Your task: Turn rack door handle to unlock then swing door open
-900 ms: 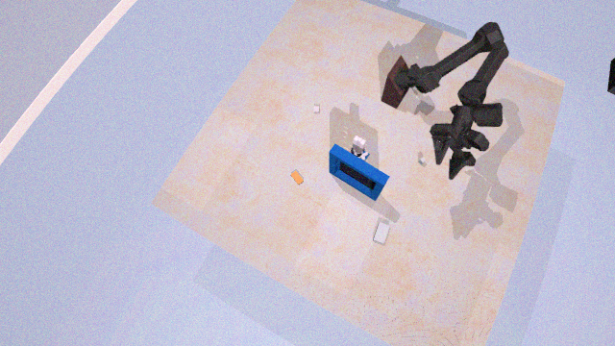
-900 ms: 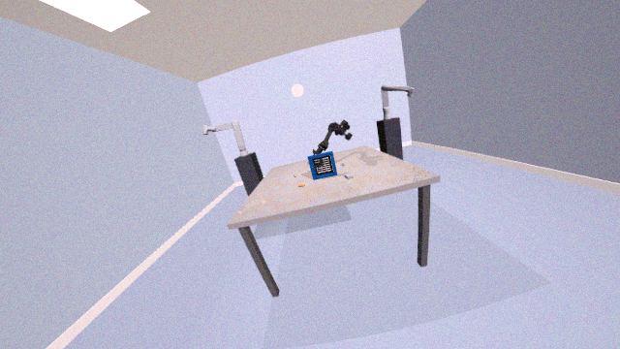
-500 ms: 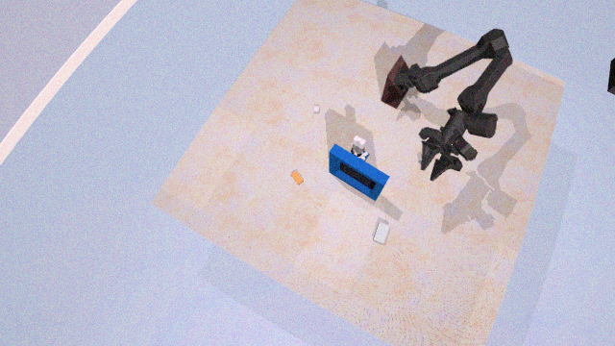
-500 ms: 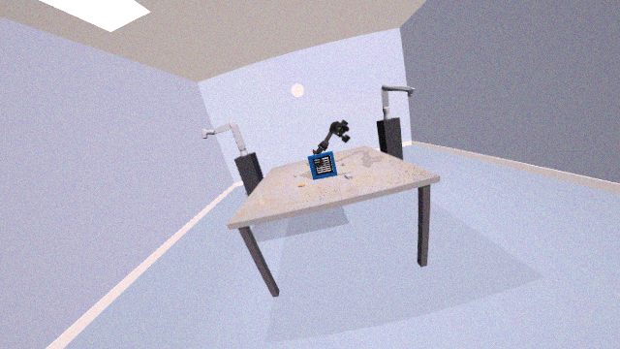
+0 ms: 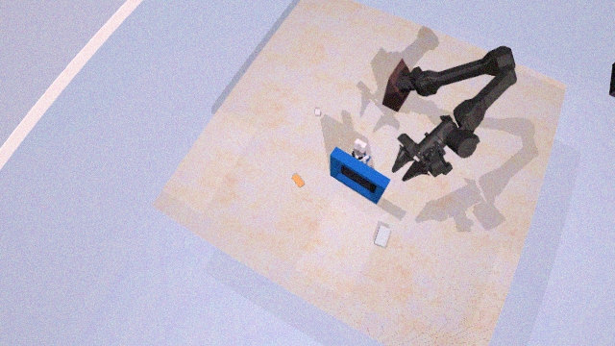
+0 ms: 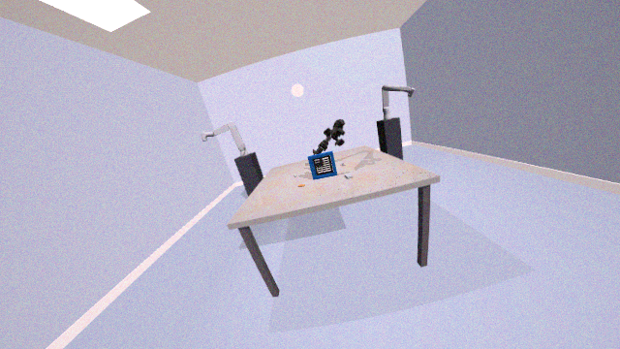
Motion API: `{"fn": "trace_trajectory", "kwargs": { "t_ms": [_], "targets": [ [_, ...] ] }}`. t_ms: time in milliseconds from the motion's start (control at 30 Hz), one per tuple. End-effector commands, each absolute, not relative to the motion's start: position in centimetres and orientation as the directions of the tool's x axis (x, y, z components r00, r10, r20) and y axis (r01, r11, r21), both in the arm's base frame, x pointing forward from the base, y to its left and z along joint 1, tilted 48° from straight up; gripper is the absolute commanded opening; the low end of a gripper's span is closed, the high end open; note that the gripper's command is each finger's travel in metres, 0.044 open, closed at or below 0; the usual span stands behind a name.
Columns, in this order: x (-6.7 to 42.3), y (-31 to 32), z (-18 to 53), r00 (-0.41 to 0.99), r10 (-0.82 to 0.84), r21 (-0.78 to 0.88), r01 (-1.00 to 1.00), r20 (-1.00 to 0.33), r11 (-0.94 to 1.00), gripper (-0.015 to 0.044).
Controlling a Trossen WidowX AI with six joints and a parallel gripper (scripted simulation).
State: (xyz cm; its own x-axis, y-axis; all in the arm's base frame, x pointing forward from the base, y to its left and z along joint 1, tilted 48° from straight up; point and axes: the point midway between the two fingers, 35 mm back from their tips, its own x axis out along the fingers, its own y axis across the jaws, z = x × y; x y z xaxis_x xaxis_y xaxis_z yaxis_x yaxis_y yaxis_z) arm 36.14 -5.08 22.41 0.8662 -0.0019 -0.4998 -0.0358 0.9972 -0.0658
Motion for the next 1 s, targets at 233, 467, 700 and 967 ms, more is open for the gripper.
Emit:
{"fn": "trace_trajectory", "kwargs": {
  "t_ms": [233, 467, 700, 967],
  "targets": [
    [36.6, -7.4, 17.8, 0.704, 0.069, 0.001, -0.097, -0.706, 0.995, 0.0293],
    [36.1, -8.6, 15.2, 0.583, 0.141, 0.089, -0.116, -0.800, 0.989, 0.0293],
    [35.3, -9.6, 13.0, 0.461, 0.230, 0.199, -0.117, -0.857, 0.973, 0.0293],
    [34.2, -10.7, 11.0, 0.332, 0.351, 0.340, -0.091, -0.875, 0.936, 0.0293]
  ]
}}
